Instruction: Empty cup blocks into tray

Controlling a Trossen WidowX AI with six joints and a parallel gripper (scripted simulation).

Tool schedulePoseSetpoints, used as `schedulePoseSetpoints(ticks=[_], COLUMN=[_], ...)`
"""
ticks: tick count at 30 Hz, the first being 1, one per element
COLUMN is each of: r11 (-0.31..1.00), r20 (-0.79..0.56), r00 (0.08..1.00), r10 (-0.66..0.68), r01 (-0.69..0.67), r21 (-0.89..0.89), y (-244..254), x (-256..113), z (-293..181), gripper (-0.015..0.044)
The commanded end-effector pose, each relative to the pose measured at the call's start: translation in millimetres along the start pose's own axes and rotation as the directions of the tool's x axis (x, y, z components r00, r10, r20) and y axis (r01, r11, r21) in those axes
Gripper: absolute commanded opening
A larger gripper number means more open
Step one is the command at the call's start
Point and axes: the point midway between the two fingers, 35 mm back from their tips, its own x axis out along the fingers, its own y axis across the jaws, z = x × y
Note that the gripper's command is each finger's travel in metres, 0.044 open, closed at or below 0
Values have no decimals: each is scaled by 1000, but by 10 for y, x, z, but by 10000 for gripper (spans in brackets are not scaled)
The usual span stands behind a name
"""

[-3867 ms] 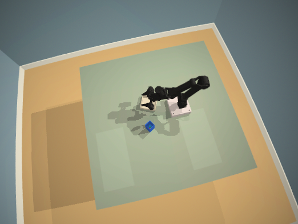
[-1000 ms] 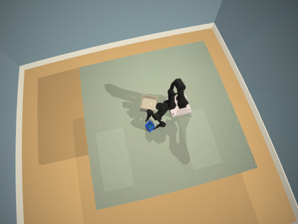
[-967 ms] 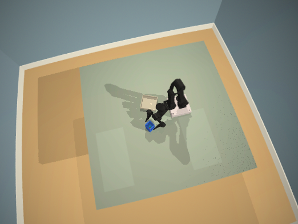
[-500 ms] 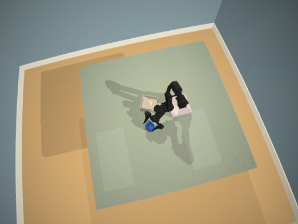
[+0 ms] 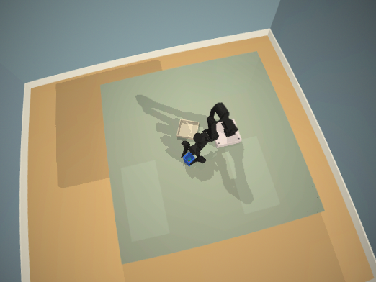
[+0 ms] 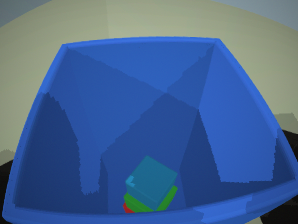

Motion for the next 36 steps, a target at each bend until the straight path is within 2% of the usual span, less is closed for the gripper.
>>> schedulePoseSetpoints(ticks=[1,15,24,36], r11=[1000,1000,1000,1000], r20=[1,1,2,2], r00=[1000,1000,1000,1000], r10=[-5,-5,-5,-5], r01=[5,5,5,5], r21=[5,5,5,5], y=[-9,-9,-4,0], x=[9,9,-44,-138], z=[9,9,119,305], gripper=[324,231,0,0])
